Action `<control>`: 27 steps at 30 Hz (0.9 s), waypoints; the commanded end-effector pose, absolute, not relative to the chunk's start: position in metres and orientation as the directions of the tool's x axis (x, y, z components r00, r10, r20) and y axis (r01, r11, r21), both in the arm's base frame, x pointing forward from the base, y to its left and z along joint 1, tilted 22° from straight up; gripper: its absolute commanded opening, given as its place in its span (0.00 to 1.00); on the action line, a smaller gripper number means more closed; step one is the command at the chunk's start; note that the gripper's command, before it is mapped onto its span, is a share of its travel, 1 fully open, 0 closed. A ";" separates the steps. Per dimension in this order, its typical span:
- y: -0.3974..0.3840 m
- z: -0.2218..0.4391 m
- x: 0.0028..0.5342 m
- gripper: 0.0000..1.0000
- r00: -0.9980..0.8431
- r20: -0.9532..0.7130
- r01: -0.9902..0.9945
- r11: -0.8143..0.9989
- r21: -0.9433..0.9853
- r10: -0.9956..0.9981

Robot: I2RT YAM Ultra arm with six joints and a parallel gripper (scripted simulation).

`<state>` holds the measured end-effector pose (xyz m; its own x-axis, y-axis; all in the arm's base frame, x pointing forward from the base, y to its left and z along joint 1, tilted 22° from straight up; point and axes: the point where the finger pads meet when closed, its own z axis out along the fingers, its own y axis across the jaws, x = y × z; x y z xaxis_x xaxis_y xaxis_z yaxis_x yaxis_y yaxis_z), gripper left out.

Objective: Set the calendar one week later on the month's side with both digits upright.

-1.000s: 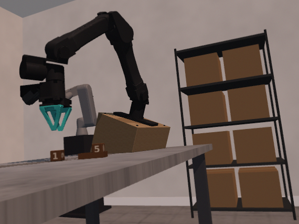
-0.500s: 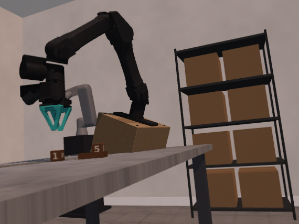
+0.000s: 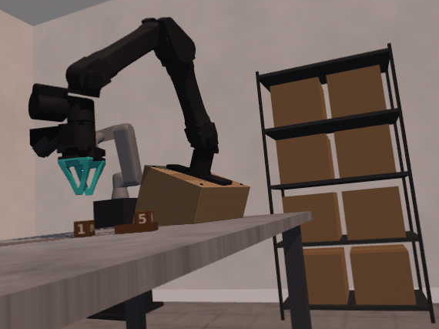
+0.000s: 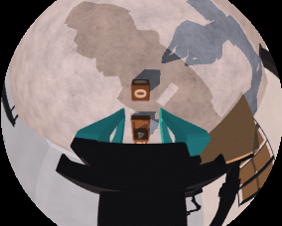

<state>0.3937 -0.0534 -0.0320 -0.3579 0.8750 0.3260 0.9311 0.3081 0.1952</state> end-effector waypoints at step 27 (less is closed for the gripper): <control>-0.042 -0.063 0.402 0.47 -0.361 0.313 0.928 0.305 0.212 0.879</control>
